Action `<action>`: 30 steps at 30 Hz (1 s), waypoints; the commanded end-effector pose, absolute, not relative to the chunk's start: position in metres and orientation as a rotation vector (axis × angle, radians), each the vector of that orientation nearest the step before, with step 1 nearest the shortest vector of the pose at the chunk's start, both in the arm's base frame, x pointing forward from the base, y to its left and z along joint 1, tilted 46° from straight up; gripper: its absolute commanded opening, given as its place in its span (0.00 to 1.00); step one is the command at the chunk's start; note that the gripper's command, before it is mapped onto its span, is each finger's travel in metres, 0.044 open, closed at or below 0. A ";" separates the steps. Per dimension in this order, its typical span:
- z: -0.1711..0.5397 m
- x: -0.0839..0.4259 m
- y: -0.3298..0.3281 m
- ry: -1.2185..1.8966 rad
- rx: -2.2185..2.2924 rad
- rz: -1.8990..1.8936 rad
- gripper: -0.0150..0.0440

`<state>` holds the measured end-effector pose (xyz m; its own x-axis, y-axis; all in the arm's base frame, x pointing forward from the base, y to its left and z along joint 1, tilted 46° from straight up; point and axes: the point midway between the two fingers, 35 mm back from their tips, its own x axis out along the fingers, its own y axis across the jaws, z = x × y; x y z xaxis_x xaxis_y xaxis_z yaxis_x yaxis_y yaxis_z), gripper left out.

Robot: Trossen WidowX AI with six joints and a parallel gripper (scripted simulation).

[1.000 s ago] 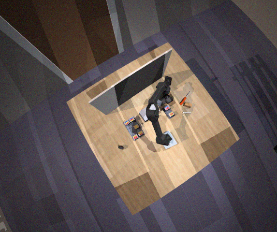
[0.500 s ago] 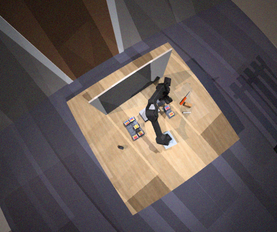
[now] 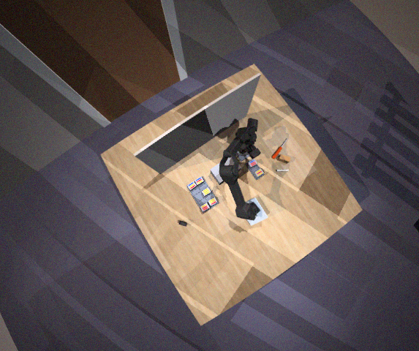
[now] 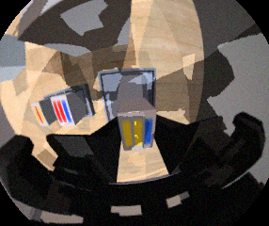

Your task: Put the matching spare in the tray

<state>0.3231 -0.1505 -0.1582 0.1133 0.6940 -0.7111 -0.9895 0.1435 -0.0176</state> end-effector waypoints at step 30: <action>-0.173 0.322 -0.132 0.634 -0.573 1.341 0.48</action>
